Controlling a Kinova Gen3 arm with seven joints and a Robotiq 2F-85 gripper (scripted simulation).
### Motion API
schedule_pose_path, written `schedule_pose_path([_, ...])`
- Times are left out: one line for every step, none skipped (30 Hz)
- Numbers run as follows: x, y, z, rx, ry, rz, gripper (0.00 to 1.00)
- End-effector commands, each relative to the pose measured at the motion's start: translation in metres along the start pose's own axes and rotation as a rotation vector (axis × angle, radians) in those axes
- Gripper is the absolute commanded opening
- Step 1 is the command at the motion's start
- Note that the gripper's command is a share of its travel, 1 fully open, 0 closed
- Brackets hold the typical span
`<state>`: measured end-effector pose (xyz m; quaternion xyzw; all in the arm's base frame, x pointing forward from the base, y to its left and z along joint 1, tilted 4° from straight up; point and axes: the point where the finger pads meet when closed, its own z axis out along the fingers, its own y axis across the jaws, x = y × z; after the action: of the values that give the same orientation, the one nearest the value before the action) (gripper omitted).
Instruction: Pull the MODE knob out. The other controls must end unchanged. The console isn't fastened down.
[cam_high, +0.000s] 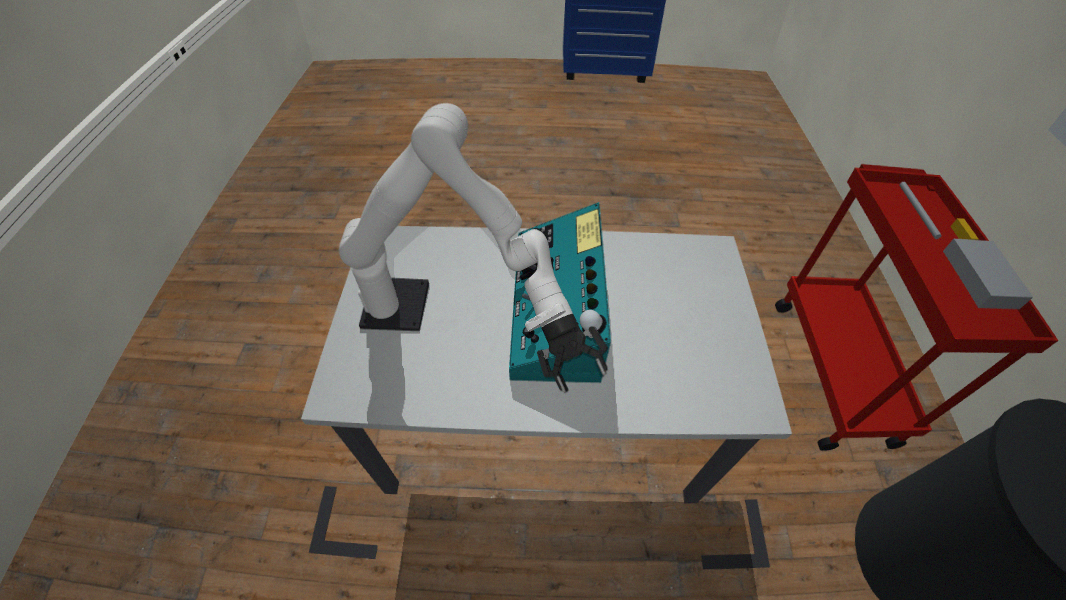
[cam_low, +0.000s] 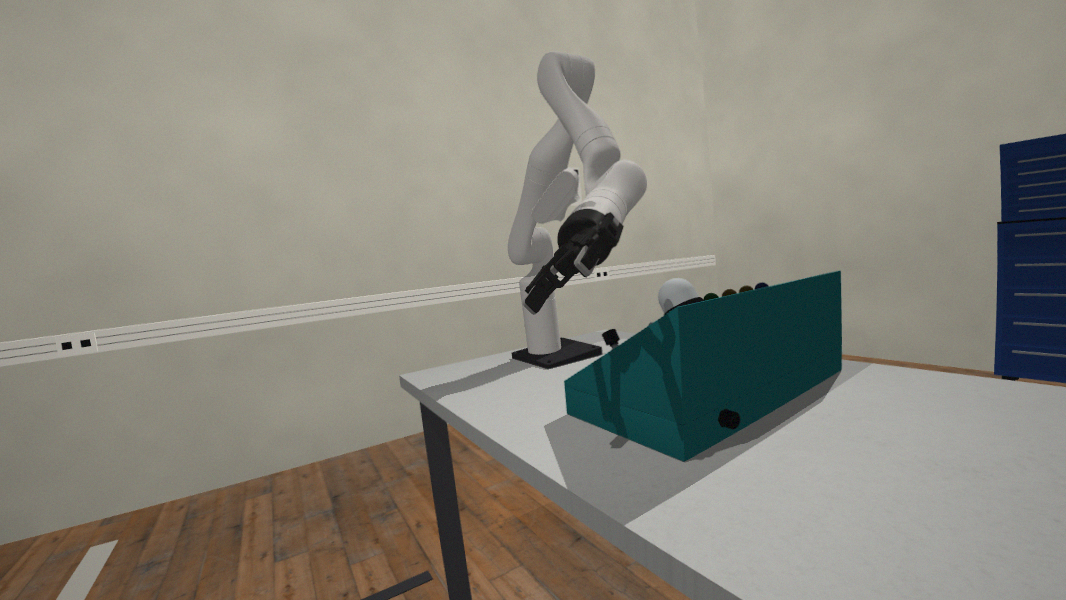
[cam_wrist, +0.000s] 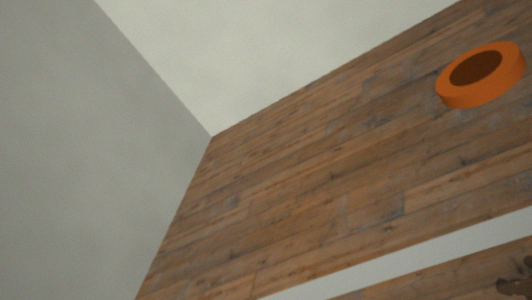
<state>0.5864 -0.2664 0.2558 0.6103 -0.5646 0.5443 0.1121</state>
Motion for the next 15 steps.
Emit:
schedule_pose_path([0.002,0.0,0.0,-0.001,0.003,0.001,1.0])
schedule_pose_path([0.003,0.001,0.001,-0.003,0.005,0.001,1.0])
schedule_pose_path([0.005,0.002,0.001,-0.005,0.007,0.001,1.0])
schedule_pose_path([0.006,0.004,0.002,-0.008,0.01,0.0,1.0])
schedule_pose_path([0.008,0.006,0.003,-0.013,0.014,0.0,1.0])
schedule_pose_path([0.011,0.009,0.004,-0.018,0.018,-0.001,1.0])
schedule_pose_path([0.014,0.012,0.006,-0.024,0.024,-0.002,1.0])
schedule_pose_path([0.018,0.015,0.008,-0.031,0.03,-0.003,1.0])
schedule_pose_path([0.023,0.019,0.009,-0.039,0.038,-0.004,1.0])
schedule_pose_path([0.028,0.024,0.011,-0.049,0.046,-0.005,1.0])
schedule_pose_path([0.033,0.029,0.014,-0.06,0.055,-0.006,1.0])
schedule_pose_path([0.033,0.029,0.014,-0.06,0.055,-0.006,1.0])
schedule_pose_path([0.033,0.029,0.014,-0.06,0.055,-0.006,1.0])
schedule_pose_path([0.04,0.035,0.016,-0.072,0.066,-0.008,1.0])
schedule_pose_path([0.047,0.042,0.019,-0.086,0.077,-0.009,1.0])
